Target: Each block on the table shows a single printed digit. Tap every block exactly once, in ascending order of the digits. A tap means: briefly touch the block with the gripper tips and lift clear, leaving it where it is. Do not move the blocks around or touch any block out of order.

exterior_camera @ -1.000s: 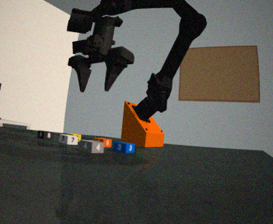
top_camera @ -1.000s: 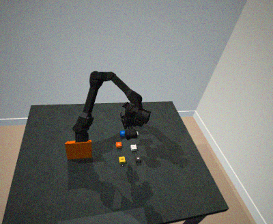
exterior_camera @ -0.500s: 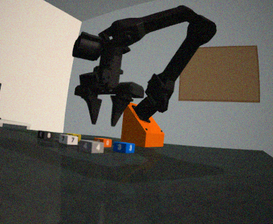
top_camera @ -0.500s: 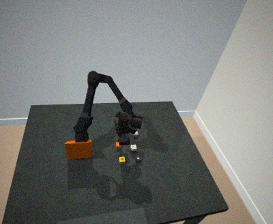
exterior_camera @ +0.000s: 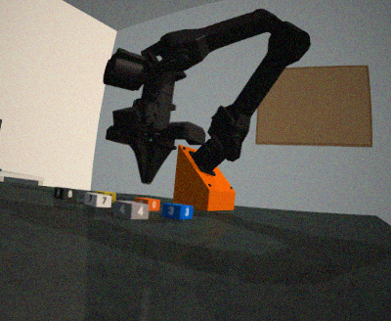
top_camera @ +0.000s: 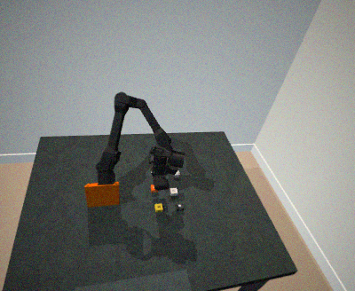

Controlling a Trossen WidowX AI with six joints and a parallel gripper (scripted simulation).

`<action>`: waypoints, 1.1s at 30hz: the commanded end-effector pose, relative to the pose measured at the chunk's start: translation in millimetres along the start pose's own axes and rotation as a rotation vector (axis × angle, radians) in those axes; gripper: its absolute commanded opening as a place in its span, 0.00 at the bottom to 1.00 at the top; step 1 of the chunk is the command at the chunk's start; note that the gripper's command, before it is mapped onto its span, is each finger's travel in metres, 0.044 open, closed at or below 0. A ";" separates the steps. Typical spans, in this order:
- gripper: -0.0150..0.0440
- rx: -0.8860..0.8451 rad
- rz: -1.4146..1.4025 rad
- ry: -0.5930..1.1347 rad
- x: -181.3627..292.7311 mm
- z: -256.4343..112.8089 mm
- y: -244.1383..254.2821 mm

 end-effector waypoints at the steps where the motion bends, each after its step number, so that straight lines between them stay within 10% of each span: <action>1: 0.29 -0.006 0.011 0.004 1.1 5.9 -0.9; 33: 0.29 -0.006 0.011 0.004 0.9 -2.2 -1.0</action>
Point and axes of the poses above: the point midway between the two fingers, 35 mm back from their tips, its own z axis out along the fingers, its own y axis across the jaws, x = y × z, the point moved 10 cm from there along -z, back along the fingers, and after that the axes turned 7 degrees about z, right-handed, at the moved point
